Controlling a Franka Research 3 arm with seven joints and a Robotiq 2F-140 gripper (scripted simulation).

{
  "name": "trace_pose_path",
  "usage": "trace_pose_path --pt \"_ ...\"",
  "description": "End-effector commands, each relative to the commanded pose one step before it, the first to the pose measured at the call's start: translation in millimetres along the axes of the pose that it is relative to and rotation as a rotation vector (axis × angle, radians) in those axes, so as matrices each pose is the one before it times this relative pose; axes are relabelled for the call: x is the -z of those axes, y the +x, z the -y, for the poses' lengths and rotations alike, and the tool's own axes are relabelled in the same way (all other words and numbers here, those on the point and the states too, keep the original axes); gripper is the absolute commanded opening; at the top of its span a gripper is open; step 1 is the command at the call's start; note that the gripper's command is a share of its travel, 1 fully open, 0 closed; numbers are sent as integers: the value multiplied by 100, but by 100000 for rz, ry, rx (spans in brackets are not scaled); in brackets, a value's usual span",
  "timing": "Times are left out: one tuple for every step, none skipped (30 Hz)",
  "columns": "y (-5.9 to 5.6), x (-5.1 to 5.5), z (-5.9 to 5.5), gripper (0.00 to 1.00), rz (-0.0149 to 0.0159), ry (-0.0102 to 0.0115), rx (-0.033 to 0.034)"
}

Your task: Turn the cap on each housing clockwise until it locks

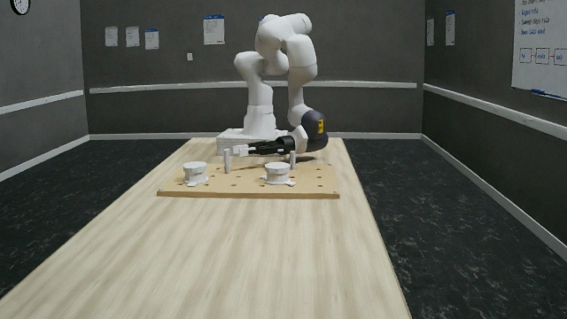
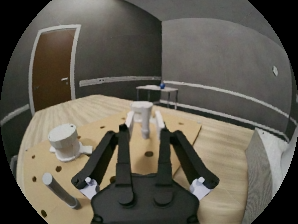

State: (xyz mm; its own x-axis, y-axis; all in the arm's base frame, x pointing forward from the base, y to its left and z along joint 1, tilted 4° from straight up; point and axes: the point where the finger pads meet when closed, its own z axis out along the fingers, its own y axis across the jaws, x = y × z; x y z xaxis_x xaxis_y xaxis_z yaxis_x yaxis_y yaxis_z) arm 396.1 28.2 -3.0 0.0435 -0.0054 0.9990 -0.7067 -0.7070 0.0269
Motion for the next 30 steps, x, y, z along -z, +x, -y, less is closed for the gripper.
trace_pose_path --pt "146 281 -63 36 -616 -212 -865" --pt "0 28 0 36 0 0 0" --pt "0 0 0 36 0 0 0" --pt "0 0 0 36 0 0 0" --pt "0 18 0 36 0 0 0" --pt "0 10 0 36 0 0 0" --pt "0 4 0 36 0 0 0" --pt "0 1 0 36 0 0 0" --pt "0 0 0 36 0 0 0" --pt "1 0 0 36 0 0 0" --pt "3 0 0 36 0 0 0" --pt "5 0 0 36 0 0 0" --pt "9 0 0 36 0 0 0" --pt "13 0 0 36 0 0 0" --pt "17 -1 0 36 0 0 0" --pt "22 -1 0 36 0 0 0" --pt "28 -1 0 36 0 0 0" --pt "34 -1 0 36 0 0 0" --pt "40 -2 0 36 0 0 0" --pt "0 0 0 36 0 0 0" --pt "0 0 0 36 0 0 0" --pt "46 -2 0 36 0 0 0" --pt "53 -2 0 36 0 0 0" --pt "60 -3 0 36 0 0 0" --pt "67 -3 0 36 -1 0 0" --pt "74 -3 0 36 -1 0 0" --pt "80 -3 0 36 0 0 0" --pt "87 -3 0 36 1 0 0" --pt "94 -4 0 36 0 0 0" --pt "101 -4 0 36 0 0 0"
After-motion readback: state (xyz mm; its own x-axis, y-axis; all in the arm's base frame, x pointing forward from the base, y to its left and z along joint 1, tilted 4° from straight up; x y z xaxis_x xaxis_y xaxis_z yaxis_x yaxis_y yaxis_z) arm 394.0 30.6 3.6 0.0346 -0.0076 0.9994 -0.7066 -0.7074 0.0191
